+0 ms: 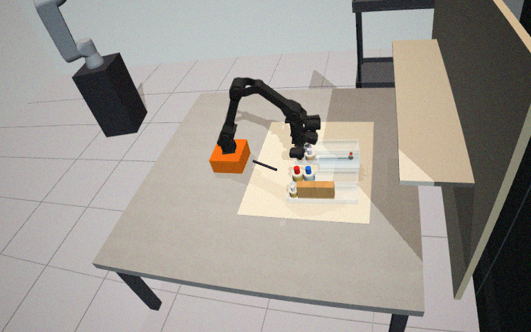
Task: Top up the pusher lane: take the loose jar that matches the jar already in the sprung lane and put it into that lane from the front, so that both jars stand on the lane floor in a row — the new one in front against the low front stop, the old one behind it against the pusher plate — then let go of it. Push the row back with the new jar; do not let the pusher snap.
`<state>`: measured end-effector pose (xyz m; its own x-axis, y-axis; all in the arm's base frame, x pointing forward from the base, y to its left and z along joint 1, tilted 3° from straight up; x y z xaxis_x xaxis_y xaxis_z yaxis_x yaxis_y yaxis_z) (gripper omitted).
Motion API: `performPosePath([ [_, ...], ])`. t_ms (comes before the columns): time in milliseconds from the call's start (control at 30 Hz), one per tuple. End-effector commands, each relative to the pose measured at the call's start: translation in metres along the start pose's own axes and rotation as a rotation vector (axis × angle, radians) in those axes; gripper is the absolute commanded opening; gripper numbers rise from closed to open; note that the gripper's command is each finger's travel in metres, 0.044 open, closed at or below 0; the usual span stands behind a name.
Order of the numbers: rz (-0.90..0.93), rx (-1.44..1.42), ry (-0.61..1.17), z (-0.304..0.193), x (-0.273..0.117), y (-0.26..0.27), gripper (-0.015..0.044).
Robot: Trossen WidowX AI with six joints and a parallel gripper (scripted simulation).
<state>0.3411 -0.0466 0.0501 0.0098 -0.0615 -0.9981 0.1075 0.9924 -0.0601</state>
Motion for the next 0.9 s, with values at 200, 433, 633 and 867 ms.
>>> performPosePath([
  [200,-0.001,-0.002,-0.013,0.0003,-0.0002,-0.0001,0.0000],
  [433,-0.001,-0.002,-0.012,-0.0009,-0.0002,0.0000,0.0000],
  [633,-0.001,-0.002,-0.012,-0.0019,-0.0001,0.0001,0.0000],
  [867,-0.001,-0.002,-0.012,-0.0031,-0.0001,0.0001,0.0000],
])
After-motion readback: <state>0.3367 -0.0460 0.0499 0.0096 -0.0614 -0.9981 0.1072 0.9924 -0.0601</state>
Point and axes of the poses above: the point midway between the two fingers, 35 mm back from their tips, its own x axis out along the fingers, its own y axis across the jaws, z = x × y, the point moved 6 cm from there along -x, back along the fingers, and after that the axes turned 3 degrees about -x, right-handed, at the moved point
